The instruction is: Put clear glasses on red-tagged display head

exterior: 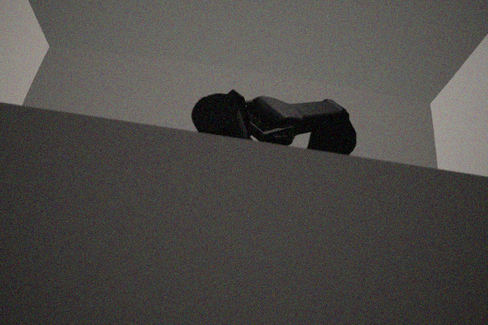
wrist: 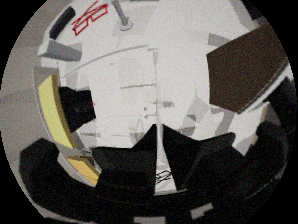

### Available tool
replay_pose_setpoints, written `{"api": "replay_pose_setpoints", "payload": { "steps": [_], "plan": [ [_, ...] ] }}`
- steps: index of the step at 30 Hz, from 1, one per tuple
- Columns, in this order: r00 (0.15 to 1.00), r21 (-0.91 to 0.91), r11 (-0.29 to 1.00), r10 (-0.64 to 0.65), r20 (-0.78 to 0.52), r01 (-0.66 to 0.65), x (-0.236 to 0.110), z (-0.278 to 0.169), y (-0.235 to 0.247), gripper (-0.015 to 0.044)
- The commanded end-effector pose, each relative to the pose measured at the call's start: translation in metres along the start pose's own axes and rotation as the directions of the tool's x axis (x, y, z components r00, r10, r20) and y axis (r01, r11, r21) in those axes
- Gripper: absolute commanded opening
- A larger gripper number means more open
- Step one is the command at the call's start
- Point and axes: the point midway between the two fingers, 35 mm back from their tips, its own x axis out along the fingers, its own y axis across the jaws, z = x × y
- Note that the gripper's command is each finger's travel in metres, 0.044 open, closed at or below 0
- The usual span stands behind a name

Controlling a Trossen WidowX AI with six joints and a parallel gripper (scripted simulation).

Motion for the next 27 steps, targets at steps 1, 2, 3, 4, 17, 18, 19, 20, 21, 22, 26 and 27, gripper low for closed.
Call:
{"api": "replay_pose_setpoints", "payload": {
  "steps": [1,2,3,4,17,18,19,20,21,22,26,27],
  "plan": [
    [1.000,0.004,1.000,0.009,0.004,-0.009,0.005,0.001,0.001,0.0000],
    [1.000,0.004,1.000,0.016,0.001,-0.016,0.006,0.000,0.002,0.0000],
    [1.000,0.005,1.000,0.023,-0.001,-0.023,0.007,0.000,0.002,0.0000],
    [1.000,0.005,1.000,0.028,-0.004,-0.028,0.008,0.000,0.002,0.0000],
    [0.999,0.006,1.000,0.030,-0.022,-0.029,0.023,0.001,0.001,0.0000],
    [0.999,0.006,1.000,0.028,-0.023,-0.028,0.024,0.001,0.001,0.0000],
    [0.999,0.006,1.000,0.027,-0.021,-0.027,0.024,0.001,0.001,0.0000],
    [0.999,0.006,1.000,0.027,-0.020,-0.027,0.024,0.001,0.001,0.0000],
    [0.999,0.006,1.000,0.027,-0.020,-0.027,0.024,0.001,0.001,0.0000],
    [0.999,0.006,1.000,0.027,-0.020,-0.027,0.024,0.001,0.002,0.0000],
    [0.999,0.006,1.000,0.027,-0.017,-0.027,0.025,0.001,0.006,0.0000],
    [1.000,0.005,1.000,0.027,-0.015,-0.027,0.025,0.001,0.007,0.0000]
  ]
}}
